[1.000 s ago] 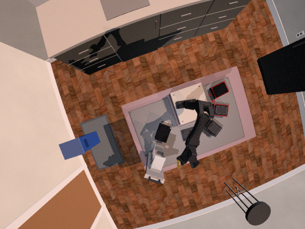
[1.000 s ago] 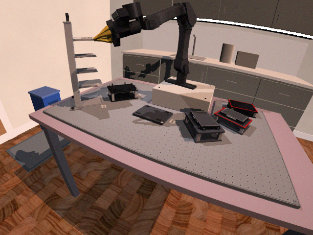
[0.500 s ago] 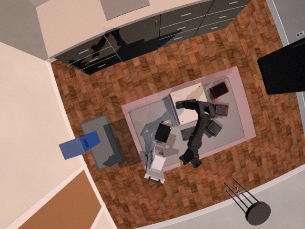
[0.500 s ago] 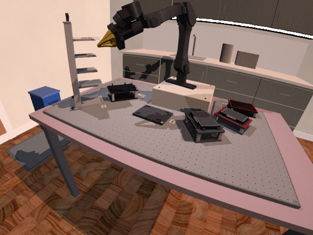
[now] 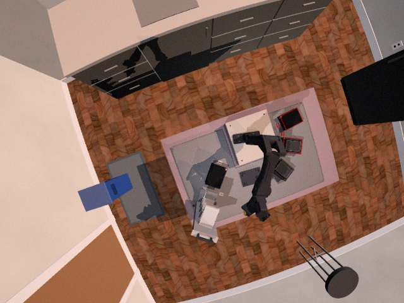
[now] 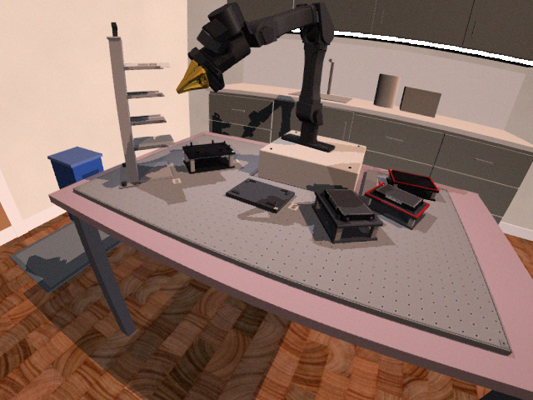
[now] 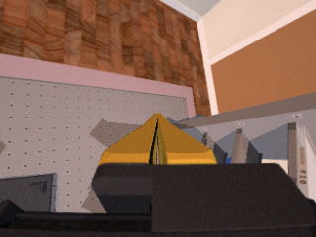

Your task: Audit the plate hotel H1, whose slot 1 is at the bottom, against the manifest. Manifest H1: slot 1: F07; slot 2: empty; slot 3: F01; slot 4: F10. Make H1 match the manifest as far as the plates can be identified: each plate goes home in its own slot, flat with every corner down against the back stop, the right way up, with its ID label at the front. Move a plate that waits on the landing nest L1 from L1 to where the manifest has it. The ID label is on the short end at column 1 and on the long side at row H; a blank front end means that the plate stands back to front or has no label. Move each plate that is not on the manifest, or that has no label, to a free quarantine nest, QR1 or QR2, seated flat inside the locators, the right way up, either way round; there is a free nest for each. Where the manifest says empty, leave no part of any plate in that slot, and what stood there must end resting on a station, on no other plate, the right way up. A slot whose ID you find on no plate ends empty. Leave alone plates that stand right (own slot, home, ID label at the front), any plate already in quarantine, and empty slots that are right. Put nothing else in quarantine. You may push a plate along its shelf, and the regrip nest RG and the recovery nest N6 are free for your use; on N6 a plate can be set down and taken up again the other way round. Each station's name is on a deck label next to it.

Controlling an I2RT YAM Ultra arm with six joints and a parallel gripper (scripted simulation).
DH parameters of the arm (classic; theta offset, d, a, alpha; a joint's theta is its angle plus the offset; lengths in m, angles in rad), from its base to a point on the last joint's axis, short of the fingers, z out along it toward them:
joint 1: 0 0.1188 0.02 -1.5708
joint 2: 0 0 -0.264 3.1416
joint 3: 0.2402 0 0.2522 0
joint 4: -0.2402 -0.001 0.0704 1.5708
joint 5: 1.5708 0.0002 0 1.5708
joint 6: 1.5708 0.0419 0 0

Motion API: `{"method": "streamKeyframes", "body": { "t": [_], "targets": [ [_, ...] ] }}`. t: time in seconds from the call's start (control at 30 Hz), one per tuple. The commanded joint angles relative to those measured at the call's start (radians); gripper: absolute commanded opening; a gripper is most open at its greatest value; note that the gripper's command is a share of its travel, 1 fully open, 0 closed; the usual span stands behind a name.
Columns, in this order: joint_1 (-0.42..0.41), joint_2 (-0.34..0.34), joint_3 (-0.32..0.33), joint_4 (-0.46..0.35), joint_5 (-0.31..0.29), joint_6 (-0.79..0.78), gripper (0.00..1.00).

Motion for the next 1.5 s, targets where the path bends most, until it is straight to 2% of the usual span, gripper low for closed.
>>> {"method": "streamKeyframes", "body": {
  "t": [0.0, 0.03, 0.2, 0.3, 0.4, 0.43, 0.5, 0.57, 0.7, 0.8, 0.93, 1.0, 1.07, 1.1, 1.2, 1.3, 1.4, 1.43, 1.47],
  "targets": [
    [0.003, 0.006, 0.043, -0.103, -0.022, 0.038, 0.00],
    [0.004, 0.012, 0.061, -0.136, -0.032, 0.047, 0.00],
    [0.040, -0.006, 0.011, -0.108, -0.005, 0.070, 0.00],
    [0.045, 0.014, 0.066, -0.212, -0.034, 0.098, 0.00],
    [0.067, -0.001, 0.032, -0.195, -0.018, 0.115, 0.00],
    [0.069, 0.007, 0.051, -0.231, -0.027, 0.124, 0.00],
    [0.069, 0.007, 0.051, -0.231, -0.027, 0.124, 0.00],
    [0.073, 0.022, 0.088, -0.298, -0.046, 0.142, 0.00],
    [0.097, 0.003, 0.051, -0.281, -0.029, 0.160, 0.00],
    [0.103, 0.028, 0.107, -0.382, -0.056, 0.187, 0.00],
    [0.126, 0.008, 0.070, -0.367, -0.042, 0.205, 0.00],
    [0.130, 0.027, 0.111, -0.438, -0.059, 0.223, 0.00],
    [0.130, 0.027, 0.111, -0.438, -0.059, 0.223, 0.00],
    [0.133, 0.035, 0.126, -0.467, -0.066, 0.231, 0.00],
    [0.155, 0.014, 0.091, -0.454, -0.054, 0.250, 0.00],
    [0.162, 0.042, 0.147, -0.552, -0.077, 0.275, 0.00],
    [0.183, 0.019, 0.111, -0.541, -0.067, 0.294, 0.00],
    [0.184, 0.018, 0.110, -0.541, -0.066, 0.295, 0.00],
    [0.186, 0.029, 0.130, -0.575, -0.074, 0.304, 0.00]
  ]
}}
